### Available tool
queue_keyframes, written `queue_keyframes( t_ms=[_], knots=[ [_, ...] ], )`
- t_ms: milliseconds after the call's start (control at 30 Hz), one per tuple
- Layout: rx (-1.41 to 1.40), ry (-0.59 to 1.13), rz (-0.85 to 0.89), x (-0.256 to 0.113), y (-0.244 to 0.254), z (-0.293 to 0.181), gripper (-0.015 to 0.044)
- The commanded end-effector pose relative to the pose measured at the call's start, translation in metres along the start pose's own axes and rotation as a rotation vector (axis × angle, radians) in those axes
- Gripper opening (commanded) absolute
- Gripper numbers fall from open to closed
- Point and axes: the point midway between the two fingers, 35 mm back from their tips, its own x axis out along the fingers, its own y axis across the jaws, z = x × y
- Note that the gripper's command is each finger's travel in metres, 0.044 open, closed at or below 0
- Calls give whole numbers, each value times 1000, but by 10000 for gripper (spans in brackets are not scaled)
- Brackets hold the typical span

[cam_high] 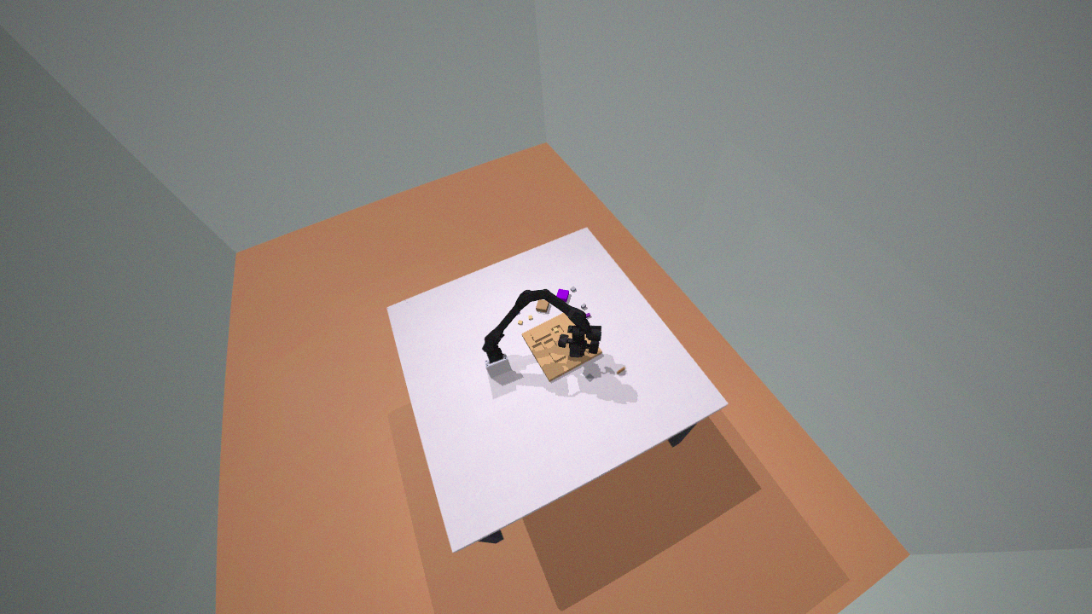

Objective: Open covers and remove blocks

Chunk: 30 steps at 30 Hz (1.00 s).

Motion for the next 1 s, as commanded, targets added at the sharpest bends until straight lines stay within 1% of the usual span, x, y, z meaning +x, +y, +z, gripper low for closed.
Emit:
queue_keyframes(
  t_ms=[0,967],
  knots=[
    [6,5,-4,5,-1,0,0],
    [8,5,-4,10,-12,-3,0]
  ],
)
